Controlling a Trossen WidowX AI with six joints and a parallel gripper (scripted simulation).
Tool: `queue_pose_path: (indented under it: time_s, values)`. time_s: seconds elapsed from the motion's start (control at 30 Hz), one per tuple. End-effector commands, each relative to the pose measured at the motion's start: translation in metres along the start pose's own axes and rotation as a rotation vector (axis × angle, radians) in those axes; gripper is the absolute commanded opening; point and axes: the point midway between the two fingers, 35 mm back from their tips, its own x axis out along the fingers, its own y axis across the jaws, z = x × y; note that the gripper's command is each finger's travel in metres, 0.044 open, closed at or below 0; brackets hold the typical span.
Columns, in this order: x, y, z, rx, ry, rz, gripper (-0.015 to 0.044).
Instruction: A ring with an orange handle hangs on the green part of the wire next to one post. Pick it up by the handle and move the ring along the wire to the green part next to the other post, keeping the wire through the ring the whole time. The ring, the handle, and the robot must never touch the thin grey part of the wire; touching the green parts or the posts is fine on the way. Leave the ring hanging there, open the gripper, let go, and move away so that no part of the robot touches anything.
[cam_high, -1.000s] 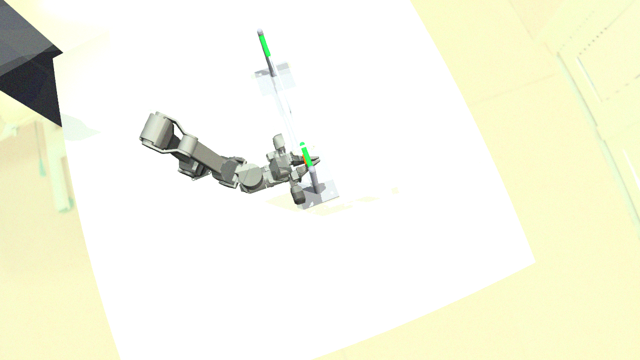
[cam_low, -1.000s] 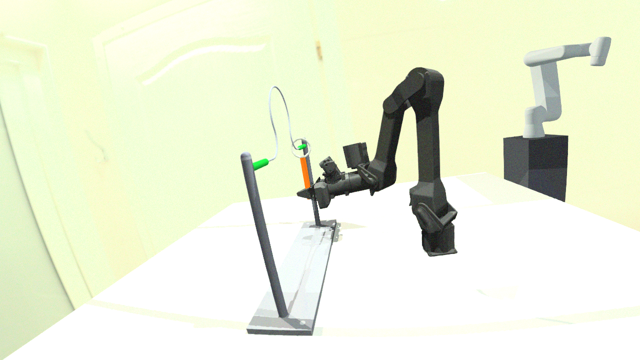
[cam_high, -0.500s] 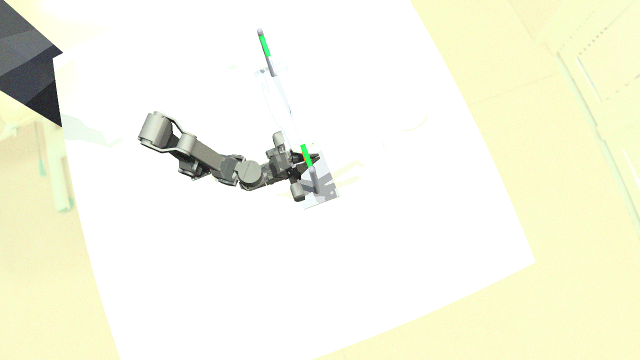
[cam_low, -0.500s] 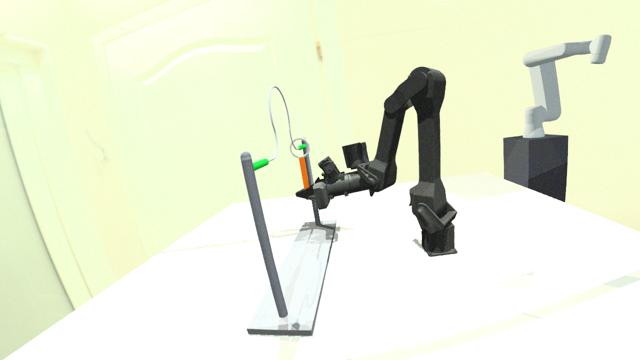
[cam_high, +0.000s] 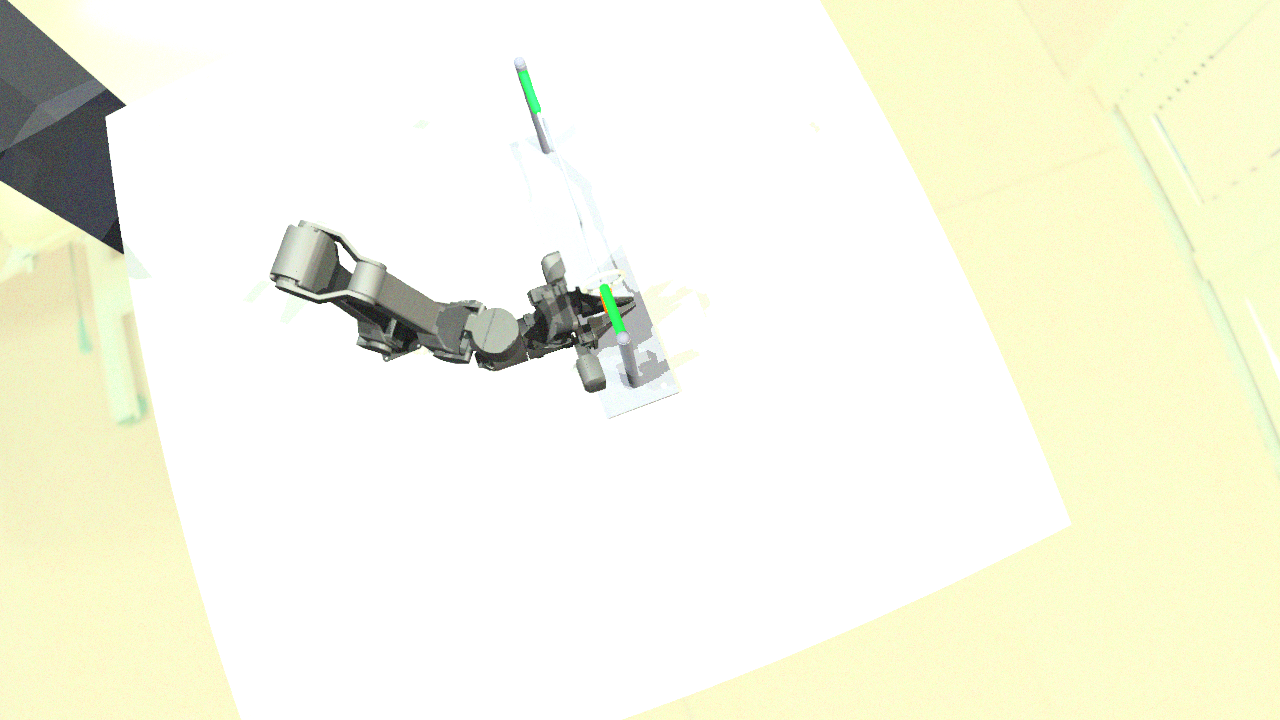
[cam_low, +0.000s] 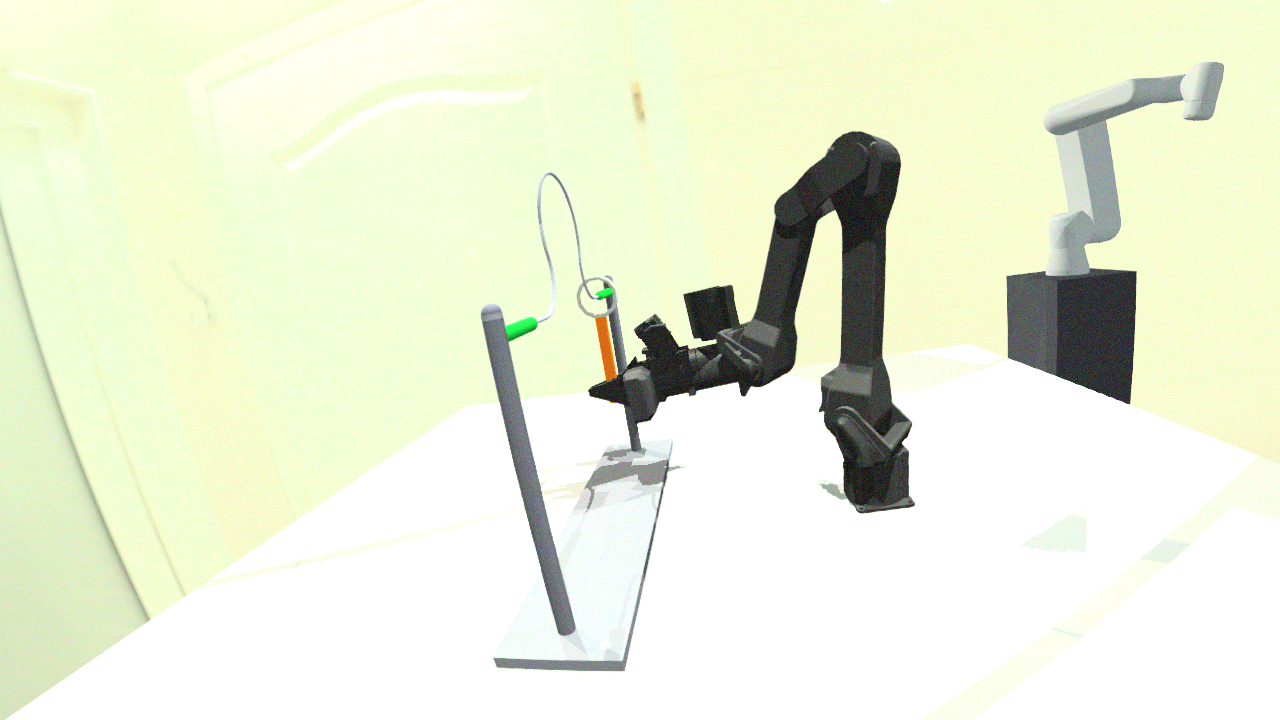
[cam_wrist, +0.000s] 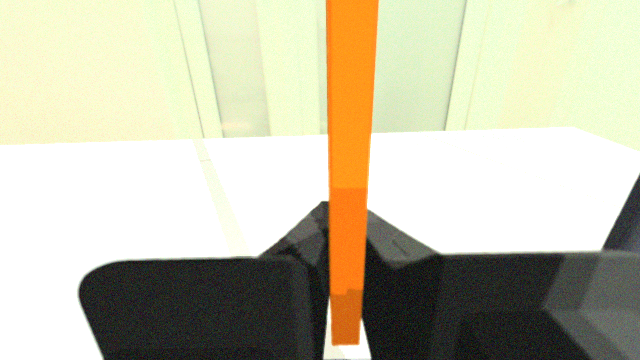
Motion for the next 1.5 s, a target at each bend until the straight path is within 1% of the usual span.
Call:
queue_pose_path:
  time_s: [0.0,0.6,1.23,1.47]
  values:
    - [-0.001,0.006,0.0,0.01,-0.003,-0.003,-0.015]
    - [-0.001,0.039,0.002,0.137,-0.004,0.007,-0.015]
    - [-0.002,0.099,0.021,0.5,-0.004,0.038,-0.015]
    - [-0.011,0.115,0.031,0.611,0.055,0.067,-0.015]
